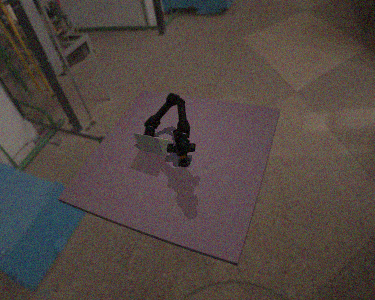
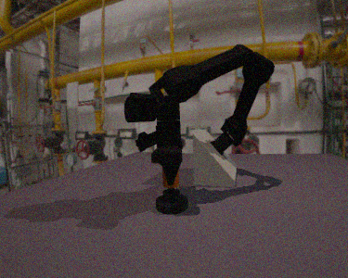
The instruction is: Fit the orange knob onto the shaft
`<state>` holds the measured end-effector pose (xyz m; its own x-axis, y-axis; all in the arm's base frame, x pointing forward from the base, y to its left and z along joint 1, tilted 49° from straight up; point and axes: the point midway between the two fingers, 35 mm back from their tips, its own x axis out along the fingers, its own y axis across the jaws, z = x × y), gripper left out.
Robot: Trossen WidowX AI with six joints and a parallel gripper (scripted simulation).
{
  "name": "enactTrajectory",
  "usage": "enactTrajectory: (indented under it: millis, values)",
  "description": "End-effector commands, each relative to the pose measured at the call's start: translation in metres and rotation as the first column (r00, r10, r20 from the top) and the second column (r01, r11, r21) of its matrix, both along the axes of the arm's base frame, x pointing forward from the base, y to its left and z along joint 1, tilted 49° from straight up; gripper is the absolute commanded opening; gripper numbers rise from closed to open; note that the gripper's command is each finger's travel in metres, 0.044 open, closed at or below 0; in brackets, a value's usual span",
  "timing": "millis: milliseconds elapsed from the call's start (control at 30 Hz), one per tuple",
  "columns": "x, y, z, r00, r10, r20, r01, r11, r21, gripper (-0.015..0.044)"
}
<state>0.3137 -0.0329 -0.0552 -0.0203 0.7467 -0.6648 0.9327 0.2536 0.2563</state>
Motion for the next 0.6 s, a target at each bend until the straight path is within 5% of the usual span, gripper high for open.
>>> enactTrajectory:
  millis: [0,567]
  values:
    - [0.001,0.0,-0.0003,1.0,-0.006,0.001,0.006,1.0,-0.001,0.0]
    - [0.0017,-0.0032,0.0038,0.992,-0.089,-0.091,0.088,0.996,-0.007,0.0]
